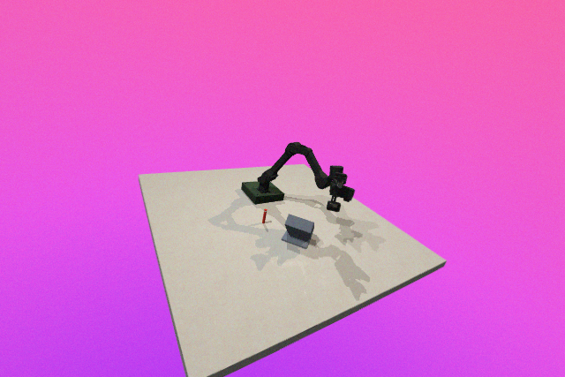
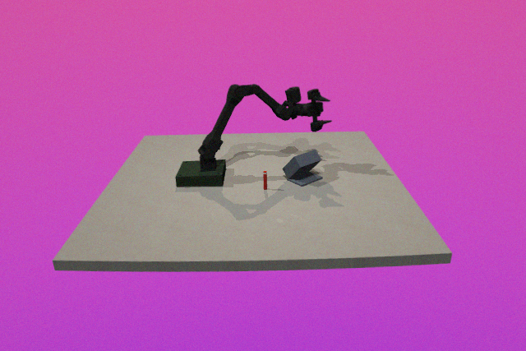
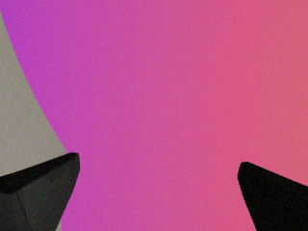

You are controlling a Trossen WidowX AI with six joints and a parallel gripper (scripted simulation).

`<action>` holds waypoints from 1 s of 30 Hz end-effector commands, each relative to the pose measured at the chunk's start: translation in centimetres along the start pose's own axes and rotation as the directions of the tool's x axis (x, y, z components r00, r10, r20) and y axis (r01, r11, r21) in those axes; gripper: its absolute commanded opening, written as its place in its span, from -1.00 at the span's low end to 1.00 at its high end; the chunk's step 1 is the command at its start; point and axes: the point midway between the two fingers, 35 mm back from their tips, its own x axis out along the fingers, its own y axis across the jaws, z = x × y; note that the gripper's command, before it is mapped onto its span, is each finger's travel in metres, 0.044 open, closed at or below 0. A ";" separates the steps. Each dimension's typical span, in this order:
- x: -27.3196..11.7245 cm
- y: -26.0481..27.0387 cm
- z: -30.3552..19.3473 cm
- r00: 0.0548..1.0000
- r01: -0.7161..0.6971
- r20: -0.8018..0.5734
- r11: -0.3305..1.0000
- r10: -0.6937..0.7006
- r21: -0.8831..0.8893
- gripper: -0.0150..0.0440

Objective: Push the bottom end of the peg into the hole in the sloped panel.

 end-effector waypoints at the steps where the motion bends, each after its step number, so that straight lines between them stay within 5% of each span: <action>1: 0.9 0.0 -0.7 1.000 -0.018 0.010 0.998 0.018 0.066 1.00; 30: 5.7 3.8 -5.7 0.971 -0.226 0.039 0.850 0.237 0.476 1.00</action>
